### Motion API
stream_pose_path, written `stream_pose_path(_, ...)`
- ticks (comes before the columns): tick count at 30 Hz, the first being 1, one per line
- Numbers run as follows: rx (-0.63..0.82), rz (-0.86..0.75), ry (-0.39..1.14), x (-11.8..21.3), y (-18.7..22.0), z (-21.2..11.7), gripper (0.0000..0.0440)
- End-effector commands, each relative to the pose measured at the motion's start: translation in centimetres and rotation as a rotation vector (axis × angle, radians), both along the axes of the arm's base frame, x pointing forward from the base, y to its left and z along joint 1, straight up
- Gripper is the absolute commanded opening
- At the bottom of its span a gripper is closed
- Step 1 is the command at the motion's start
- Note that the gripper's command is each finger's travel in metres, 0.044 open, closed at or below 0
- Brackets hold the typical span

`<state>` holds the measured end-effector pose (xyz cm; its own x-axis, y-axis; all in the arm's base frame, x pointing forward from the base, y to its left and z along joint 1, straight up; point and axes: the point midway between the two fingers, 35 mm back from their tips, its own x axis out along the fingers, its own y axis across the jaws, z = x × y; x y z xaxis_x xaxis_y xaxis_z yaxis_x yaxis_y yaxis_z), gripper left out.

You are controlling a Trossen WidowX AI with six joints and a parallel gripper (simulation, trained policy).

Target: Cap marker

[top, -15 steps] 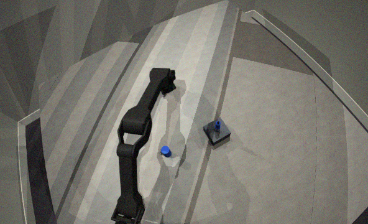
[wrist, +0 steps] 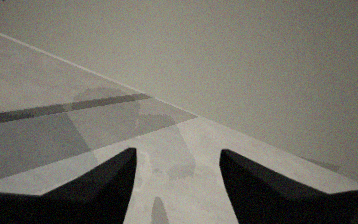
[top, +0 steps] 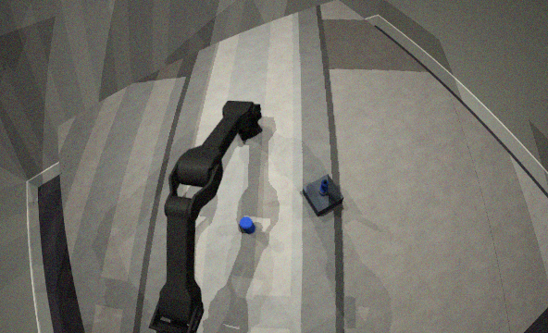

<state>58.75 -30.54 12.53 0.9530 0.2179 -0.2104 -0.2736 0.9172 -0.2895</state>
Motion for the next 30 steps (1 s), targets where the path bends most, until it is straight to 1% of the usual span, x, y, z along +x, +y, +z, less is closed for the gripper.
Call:
stream_pose_path(1,0.023,-0.038,0.045,0.0,0.0,0.2,0.0235)
stream_pose_path(14,0.067,-0.171,0.213,-0.7,1.2,2.1,0.0258)
stream_pose_path(30,0.084,-0.29,0.417,-2.7,4.0,3.1,0.0283)
